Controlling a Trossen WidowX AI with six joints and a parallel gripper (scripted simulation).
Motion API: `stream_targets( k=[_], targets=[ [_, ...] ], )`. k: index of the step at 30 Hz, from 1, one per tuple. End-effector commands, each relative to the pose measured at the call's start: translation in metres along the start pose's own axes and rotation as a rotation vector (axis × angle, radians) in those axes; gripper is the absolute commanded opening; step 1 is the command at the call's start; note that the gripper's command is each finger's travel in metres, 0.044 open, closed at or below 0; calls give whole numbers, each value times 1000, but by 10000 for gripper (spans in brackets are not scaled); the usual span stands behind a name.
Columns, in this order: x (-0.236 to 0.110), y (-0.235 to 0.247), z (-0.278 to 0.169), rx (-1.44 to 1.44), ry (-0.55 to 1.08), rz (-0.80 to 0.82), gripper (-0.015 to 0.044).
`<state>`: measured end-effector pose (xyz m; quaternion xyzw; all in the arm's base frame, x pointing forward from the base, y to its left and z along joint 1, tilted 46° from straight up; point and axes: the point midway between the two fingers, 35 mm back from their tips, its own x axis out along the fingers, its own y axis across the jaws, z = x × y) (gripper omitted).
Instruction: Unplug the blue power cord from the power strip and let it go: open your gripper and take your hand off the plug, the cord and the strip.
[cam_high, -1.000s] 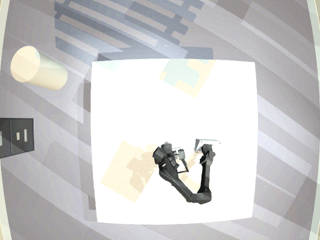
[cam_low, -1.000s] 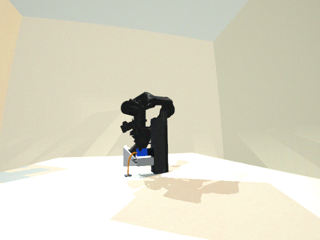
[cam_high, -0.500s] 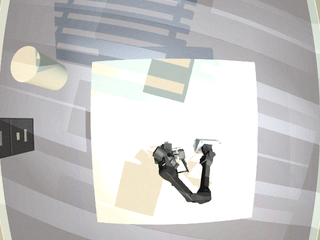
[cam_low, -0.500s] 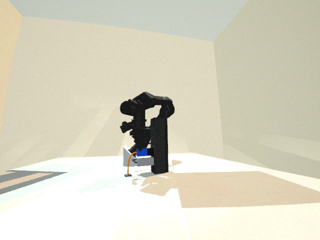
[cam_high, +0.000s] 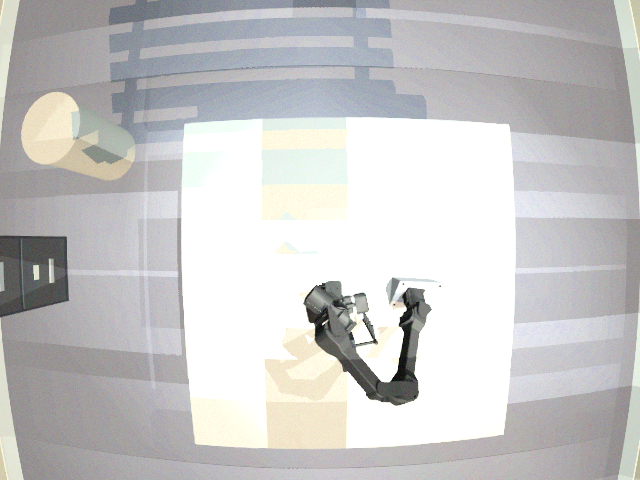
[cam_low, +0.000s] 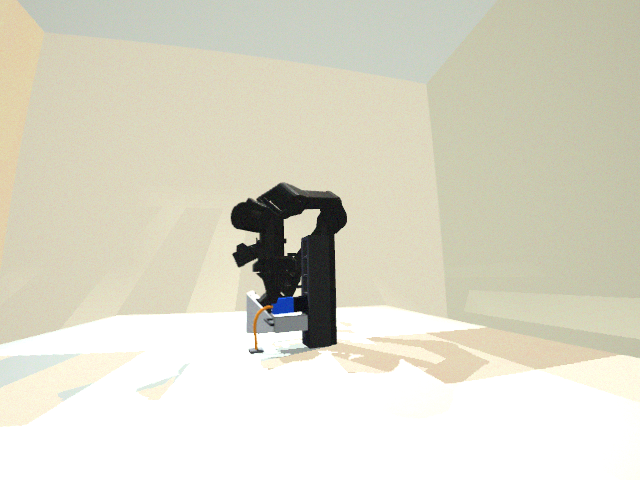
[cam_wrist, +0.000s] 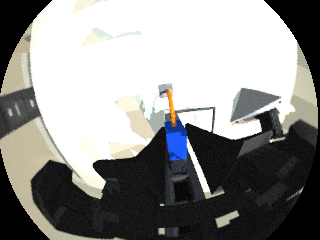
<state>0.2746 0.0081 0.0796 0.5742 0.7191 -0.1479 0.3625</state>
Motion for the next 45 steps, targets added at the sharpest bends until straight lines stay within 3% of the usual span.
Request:
stream_targets(
  k=[1,13,19,45],
  targets=[
    [-5,0,22,14,-24,5,0],
    [-9,-2,41,15,-23,5,0],
    [-4,0,26,-2,-19,1,157],
    [-13,0,14,18,-18,6,160]
  ],
)
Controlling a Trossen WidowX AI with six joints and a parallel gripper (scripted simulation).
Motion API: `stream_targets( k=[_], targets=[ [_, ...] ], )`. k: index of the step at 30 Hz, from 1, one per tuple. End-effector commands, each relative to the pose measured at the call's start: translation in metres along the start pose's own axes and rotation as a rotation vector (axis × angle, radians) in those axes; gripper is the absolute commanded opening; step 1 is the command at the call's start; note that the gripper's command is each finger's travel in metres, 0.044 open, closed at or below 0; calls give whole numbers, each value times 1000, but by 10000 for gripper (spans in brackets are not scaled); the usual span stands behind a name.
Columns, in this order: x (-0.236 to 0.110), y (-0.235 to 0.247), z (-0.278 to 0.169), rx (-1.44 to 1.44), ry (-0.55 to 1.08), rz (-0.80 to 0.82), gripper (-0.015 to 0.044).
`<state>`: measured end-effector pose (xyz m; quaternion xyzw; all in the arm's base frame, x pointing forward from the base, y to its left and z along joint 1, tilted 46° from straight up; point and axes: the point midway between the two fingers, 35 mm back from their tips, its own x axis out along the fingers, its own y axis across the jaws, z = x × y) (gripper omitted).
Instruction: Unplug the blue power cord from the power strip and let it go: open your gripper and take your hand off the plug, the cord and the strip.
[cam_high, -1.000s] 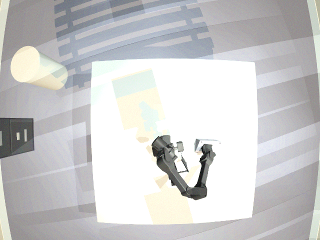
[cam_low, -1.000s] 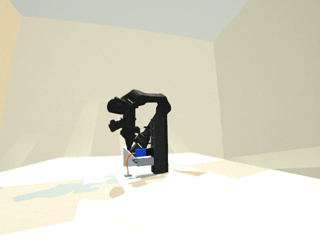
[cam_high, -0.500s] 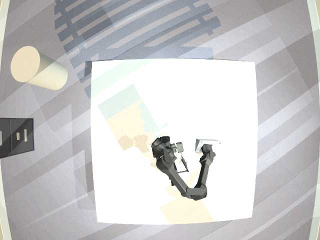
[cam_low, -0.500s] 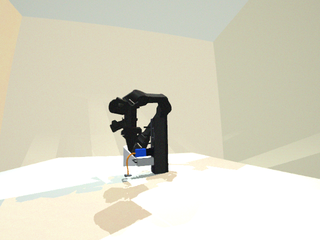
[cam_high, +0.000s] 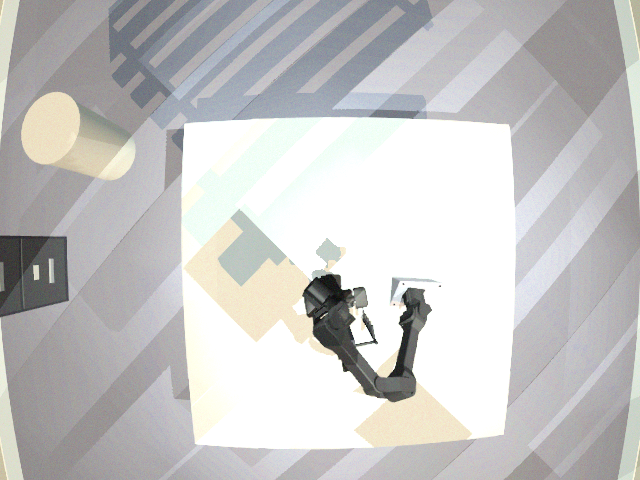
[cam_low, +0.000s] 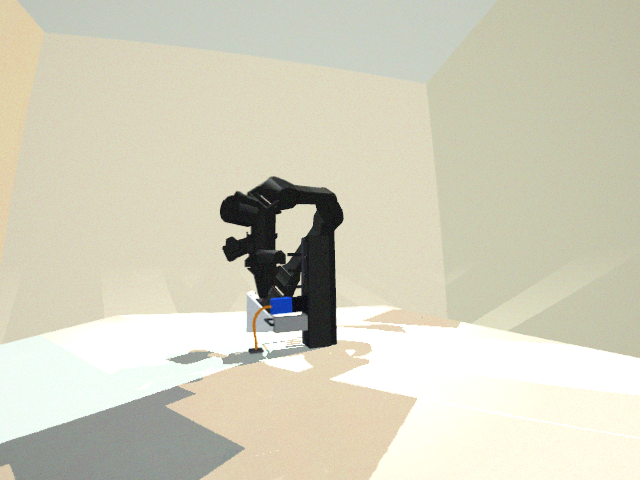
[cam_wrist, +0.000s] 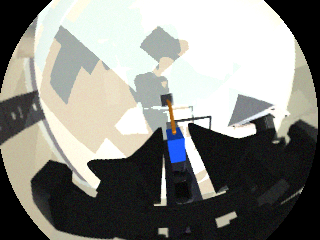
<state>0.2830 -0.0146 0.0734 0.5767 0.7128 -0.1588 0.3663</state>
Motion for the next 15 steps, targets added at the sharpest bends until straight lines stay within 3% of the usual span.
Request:
stream_targets(
  k=[1,15],
  targets=[
    [0,0,-9,3,4,2,160],
    [0,-3,-32,3,5,2,160]
  ],
)
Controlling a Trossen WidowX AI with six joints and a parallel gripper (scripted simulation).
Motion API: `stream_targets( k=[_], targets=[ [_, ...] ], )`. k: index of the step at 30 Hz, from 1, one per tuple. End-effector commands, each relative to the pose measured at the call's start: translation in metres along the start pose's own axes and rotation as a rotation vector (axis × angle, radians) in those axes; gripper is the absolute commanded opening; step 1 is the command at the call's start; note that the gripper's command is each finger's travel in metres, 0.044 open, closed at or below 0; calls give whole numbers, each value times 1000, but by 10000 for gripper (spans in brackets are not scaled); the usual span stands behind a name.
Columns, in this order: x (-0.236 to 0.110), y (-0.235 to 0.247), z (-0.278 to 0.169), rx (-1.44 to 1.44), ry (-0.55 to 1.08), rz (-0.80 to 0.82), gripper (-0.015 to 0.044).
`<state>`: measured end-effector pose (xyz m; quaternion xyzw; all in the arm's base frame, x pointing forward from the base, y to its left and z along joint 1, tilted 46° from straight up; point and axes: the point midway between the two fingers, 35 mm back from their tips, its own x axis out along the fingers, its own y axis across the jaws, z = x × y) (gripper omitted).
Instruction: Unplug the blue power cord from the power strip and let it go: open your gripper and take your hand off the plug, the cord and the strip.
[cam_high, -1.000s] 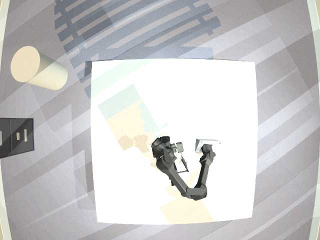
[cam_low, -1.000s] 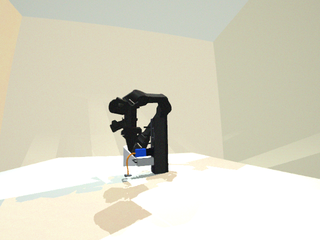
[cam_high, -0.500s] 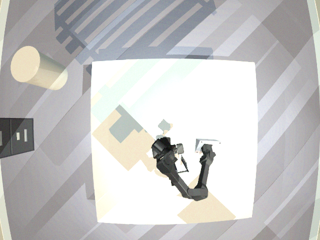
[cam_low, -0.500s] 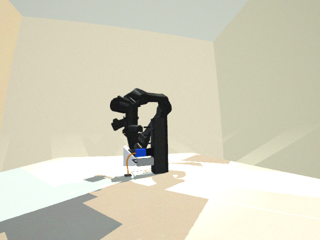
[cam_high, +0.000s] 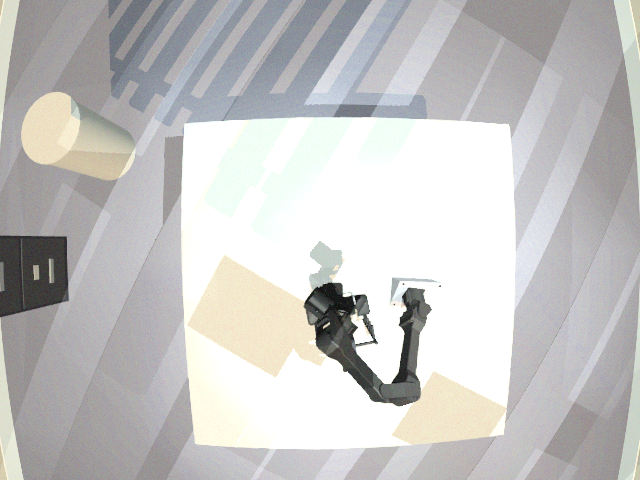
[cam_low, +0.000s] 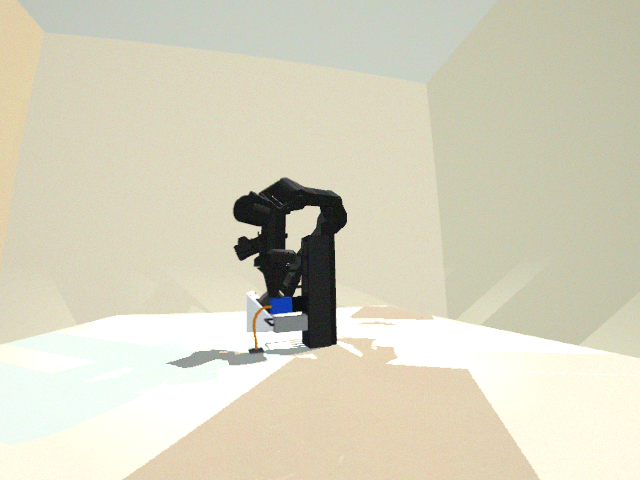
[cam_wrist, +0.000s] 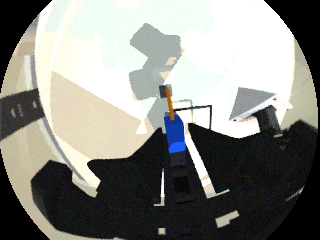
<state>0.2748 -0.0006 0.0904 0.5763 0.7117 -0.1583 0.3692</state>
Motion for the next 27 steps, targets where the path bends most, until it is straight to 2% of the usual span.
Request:
stream_targets(
  k=[1,26,27],
  targets=[
    [2,-2,-9,7,9,0,160],
    [14,-2,-11,7,10,0,160],
    [11,-1,-10,-1,2,-1,134]
  ],
)
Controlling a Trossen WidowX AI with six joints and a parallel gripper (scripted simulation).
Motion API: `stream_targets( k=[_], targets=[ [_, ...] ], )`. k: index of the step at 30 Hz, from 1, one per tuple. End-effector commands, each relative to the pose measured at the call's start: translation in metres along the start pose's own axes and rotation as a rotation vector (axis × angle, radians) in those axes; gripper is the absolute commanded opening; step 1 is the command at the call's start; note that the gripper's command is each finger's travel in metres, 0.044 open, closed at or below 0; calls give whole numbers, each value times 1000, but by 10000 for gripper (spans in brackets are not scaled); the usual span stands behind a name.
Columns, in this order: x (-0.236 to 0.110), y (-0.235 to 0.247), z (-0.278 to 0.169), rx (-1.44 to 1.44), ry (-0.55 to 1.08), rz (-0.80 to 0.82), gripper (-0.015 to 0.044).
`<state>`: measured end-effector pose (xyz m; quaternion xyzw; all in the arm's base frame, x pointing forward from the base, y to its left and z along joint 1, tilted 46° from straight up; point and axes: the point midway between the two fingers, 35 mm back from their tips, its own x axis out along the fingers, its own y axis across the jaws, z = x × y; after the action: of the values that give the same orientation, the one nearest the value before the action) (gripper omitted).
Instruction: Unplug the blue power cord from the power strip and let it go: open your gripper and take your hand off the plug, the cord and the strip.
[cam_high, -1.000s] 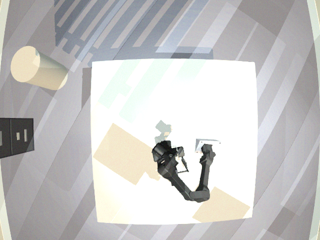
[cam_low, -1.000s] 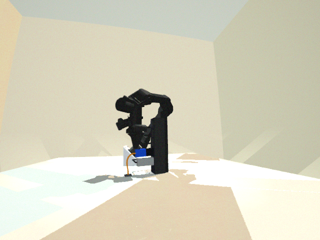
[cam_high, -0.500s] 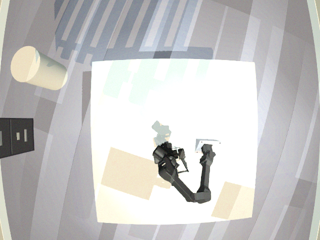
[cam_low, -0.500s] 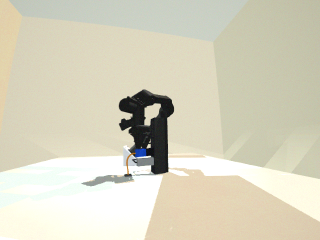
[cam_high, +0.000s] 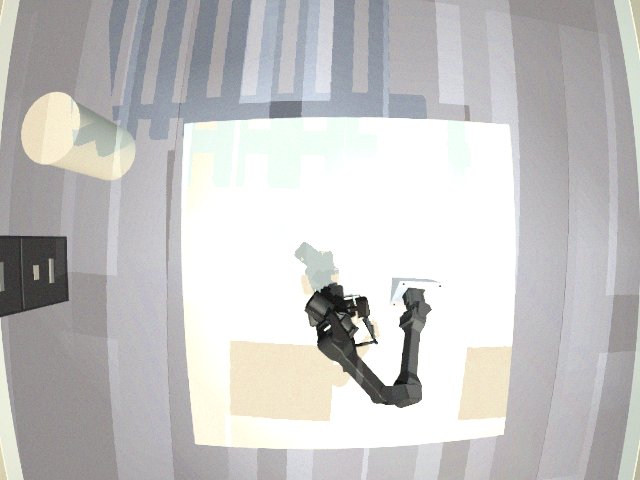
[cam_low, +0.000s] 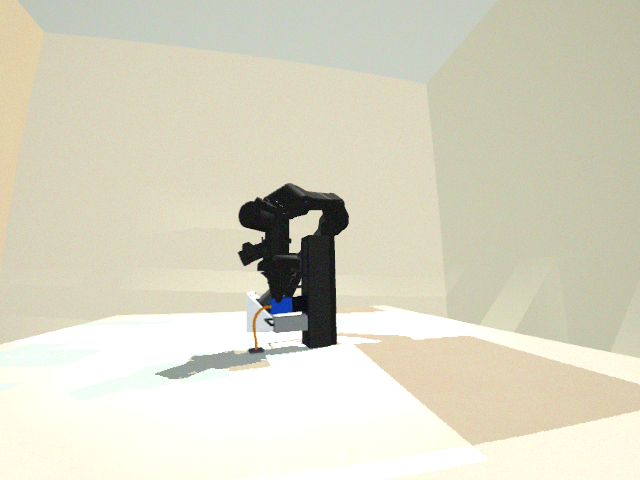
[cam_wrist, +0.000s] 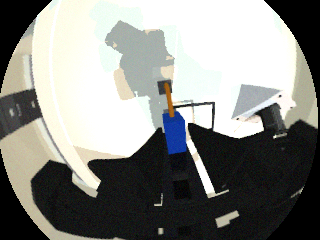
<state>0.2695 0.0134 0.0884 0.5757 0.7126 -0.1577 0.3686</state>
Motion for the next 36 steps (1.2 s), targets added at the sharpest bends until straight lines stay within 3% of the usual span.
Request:
stream_targets(
  k=[1,3,11,36],
  targets=[
    [0,0,0,0,0,0,107],
    [0,0,0,0,0,0,55],
    [0,0,0,0,0,0,2],
    [-2,2,35,3,0,1,0]
  ],
)
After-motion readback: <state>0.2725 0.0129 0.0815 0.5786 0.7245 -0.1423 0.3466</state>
